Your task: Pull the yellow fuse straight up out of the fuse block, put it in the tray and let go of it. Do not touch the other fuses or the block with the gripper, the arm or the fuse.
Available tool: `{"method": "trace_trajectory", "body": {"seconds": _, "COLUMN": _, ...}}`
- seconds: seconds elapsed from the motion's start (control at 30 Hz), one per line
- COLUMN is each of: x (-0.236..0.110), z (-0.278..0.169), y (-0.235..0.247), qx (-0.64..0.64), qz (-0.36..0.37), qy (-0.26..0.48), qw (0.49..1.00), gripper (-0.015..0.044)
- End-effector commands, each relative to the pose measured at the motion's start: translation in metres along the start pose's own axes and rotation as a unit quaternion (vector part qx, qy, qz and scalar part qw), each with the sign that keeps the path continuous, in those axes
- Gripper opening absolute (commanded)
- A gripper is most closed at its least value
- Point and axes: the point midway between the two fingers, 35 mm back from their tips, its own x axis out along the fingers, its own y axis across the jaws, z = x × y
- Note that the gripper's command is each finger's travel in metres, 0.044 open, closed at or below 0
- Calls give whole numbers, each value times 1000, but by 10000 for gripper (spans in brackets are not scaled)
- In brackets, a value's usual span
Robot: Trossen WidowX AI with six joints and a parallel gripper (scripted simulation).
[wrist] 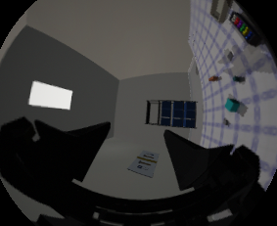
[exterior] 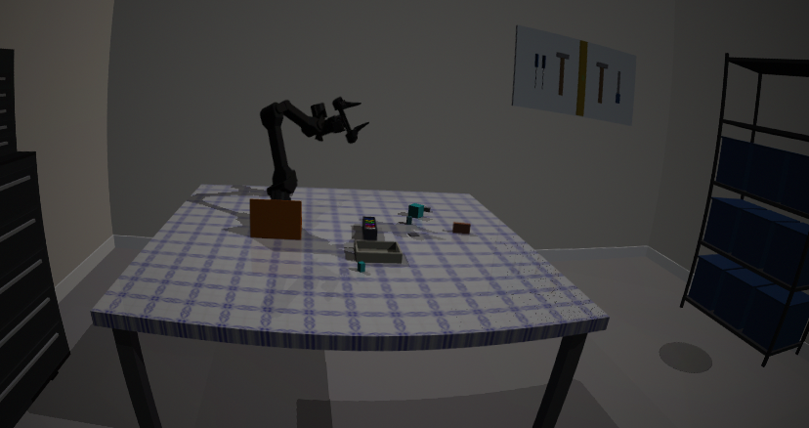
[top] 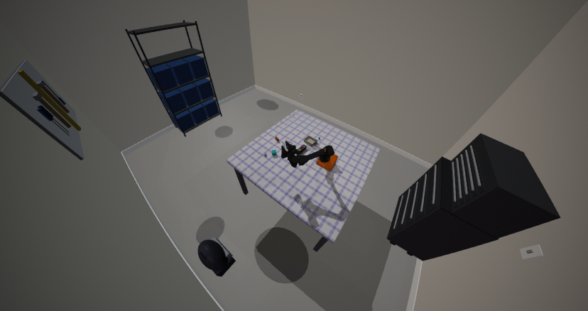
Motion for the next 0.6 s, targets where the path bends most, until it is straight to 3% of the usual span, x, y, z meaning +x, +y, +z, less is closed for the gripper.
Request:
{"method": "trace_trajectory", "body": {"seconds": 0.0, "x": 1, "z": -1, "y": -2, "qx": -10, "qz": -1, "qy": 2, "qw": 1000, "gripper": 374}}
{"method": "trace_trajectory", "body": {"seconds": 0.17, "x": 34, "z": -5, "y": -57, "qx": -275, "qz": -36, "qy": 57, "qw": 959, "gripper": 242}}
{"method": "trace_trajectory", "body": {"seconds": 0.37, "x": 81, "z": 34, "y": -135, "qx": -572, "qz": -129, "qy": 110, "qw": 802, "gripper": 85}}
{"method": "trace_trajectory", "body": {"seconds": 0.57, "x": 111, "z": 102, "y": -189, "qx": -726, "qz": -241, "qy": 156, "qw": 625, "gripper": 74}}
